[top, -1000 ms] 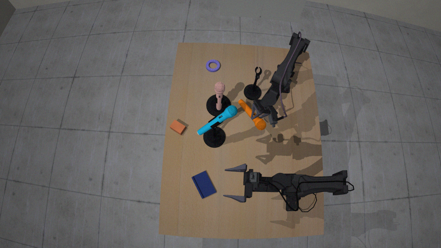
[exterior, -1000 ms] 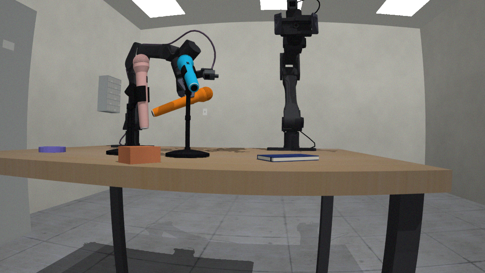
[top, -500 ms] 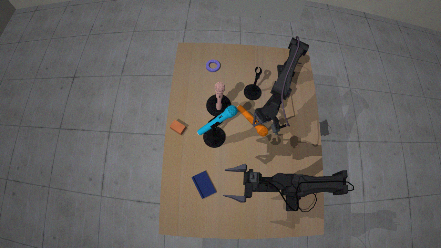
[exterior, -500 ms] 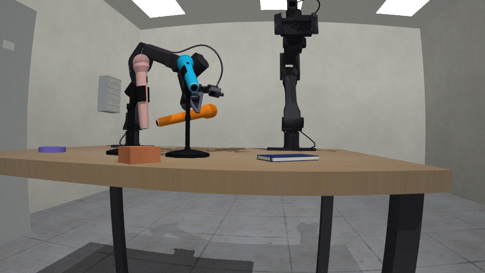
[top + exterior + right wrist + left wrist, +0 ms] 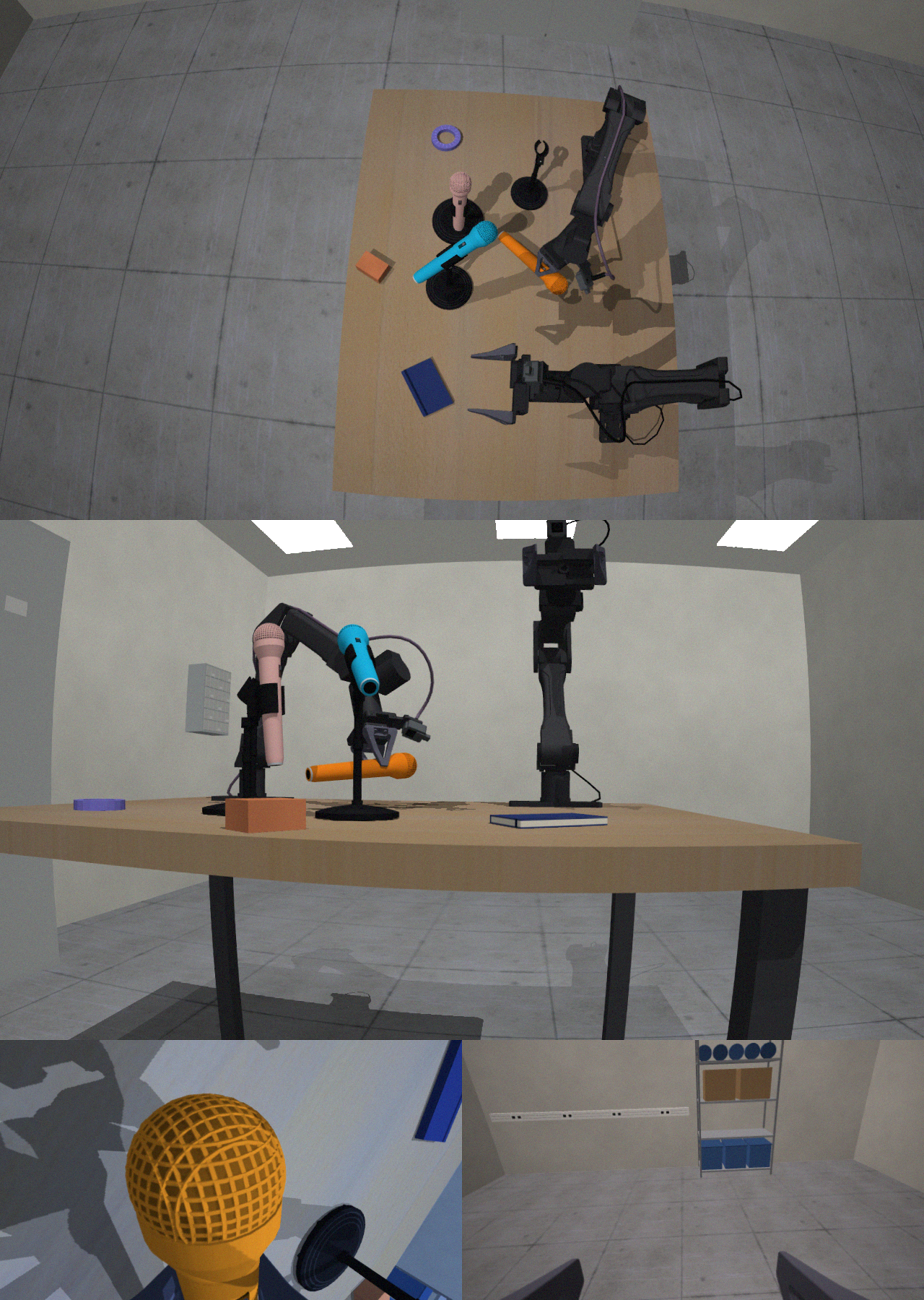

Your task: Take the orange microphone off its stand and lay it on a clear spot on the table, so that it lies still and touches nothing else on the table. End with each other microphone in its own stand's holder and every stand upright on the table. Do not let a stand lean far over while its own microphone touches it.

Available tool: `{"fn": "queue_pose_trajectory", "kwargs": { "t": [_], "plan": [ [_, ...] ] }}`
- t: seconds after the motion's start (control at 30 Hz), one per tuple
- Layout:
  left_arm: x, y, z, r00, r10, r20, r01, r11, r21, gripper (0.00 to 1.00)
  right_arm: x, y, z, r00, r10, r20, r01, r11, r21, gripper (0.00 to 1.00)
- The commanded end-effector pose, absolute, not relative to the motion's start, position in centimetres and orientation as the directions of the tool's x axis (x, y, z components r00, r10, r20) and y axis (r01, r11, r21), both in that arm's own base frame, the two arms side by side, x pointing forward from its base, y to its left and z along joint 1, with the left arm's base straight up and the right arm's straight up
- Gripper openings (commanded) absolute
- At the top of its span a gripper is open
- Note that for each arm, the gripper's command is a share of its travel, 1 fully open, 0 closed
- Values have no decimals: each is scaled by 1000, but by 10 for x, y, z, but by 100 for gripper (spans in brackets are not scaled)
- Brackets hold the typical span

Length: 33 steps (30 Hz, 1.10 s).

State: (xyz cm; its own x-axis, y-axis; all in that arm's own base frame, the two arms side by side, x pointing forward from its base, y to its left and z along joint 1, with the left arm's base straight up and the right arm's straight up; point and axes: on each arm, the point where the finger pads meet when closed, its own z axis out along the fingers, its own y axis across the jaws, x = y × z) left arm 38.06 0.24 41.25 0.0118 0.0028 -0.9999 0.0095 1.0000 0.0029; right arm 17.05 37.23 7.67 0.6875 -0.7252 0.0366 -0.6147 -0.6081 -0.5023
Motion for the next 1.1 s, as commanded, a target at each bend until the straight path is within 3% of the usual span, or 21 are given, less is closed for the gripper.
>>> {"fn": "queue_pose_trajectory", "kwargs": {
  "t": [0.0,0.13,0.17,0.53,0.97,1.07],
  "plan": [
    [372,0,451,103,5,-995,20,1000,7,98,176,383,71,706,-704,70,-563,-619,-547,0],
    [372,0,451,103,5,-995,20,1000,7,98,176,392,97,705,-709,34,-557,-582,-593,0],
    [372,0,451,103,5,-995,20,1000,7,98,170,383,66,704,-707,64,-579,-624,-525,0],
    [372,0,451,103,5,-995,20,1000,7,98,171,364,56,701,-706,101,-591,-655,-471,0],
    [372,0,451,103,5,-995,20,1000,7,98,173,384,71,701,-711,55,-576,-611,-543,0],
    [372,0,451,103,5,-995,20,1000,7,98,169,378,48,708,-703,73,-577,-635,-514,0]
  ]
}}
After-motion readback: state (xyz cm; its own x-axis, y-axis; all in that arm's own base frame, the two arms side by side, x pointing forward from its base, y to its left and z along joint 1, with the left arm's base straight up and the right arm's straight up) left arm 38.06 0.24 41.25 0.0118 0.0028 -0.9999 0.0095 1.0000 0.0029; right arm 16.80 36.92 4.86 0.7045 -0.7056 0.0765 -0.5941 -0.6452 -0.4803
